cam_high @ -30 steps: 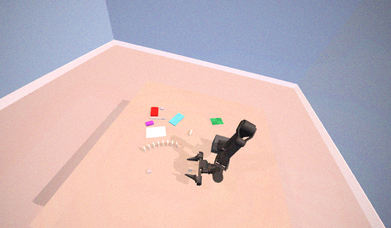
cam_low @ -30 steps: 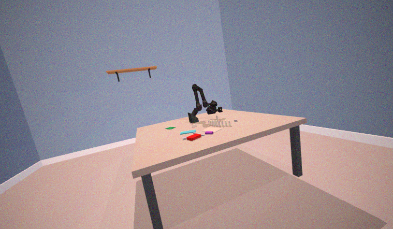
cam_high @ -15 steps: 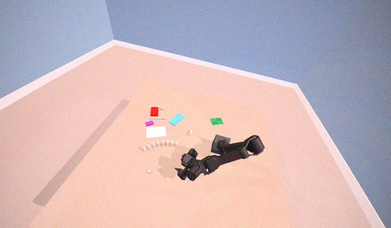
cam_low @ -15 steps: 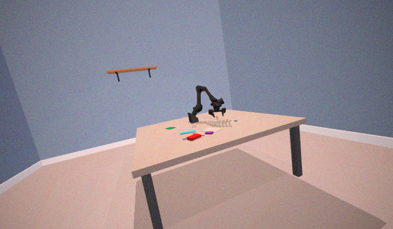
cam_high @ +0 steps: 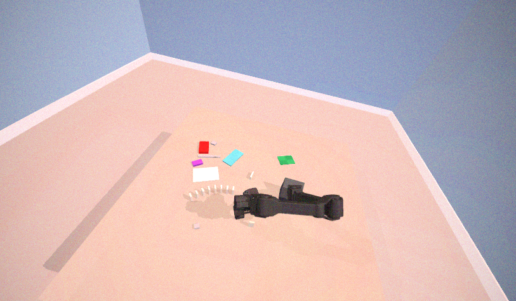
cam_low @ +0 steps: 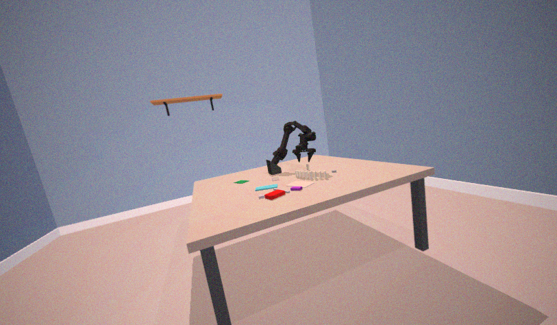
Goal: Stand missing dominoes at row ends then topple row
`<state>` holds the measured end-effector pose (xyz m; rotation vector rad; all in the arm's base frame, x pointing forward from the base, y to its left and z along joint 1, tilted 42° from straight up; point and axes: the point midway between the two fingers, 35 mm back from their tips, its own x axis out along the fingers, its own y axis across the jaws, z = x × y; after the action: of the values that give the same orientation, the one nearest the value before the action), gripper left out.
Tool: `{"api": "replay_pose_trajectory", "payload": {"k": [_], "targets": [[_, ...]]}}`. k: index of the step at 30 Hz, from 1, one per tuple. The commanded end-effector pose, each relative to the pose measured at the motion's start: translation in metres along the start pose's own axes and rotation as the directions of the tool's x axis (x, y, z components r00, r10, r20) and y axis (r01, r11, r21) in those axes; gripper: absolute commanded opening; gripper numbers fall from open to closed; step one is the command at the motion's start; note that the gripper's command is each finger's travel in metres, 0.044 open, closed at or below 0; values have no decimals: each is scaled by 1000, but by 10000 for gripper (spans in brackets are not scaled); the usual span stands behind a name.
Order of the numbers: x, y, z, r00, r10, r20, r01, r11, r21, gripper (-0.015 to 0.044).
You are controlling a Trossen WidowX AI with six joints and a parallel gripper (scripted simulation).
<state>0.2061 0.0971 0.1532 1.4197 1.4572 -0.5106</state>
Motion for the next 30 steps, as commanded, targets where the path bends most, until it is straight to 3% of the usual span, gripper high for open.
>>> {"api": "replay_pose_trajectory", "payload": {"k": [1,10,20,30], "targets": [[-37,3,-20,976,-4,-217,74,947,314,440],[-36,3,-20,976,-4,-217,74,947,314,440],[22,4,-34,976,-2,-219,72,947,313,440],[34,3,-37,975,-1,-221,72,947,314,440]]}}
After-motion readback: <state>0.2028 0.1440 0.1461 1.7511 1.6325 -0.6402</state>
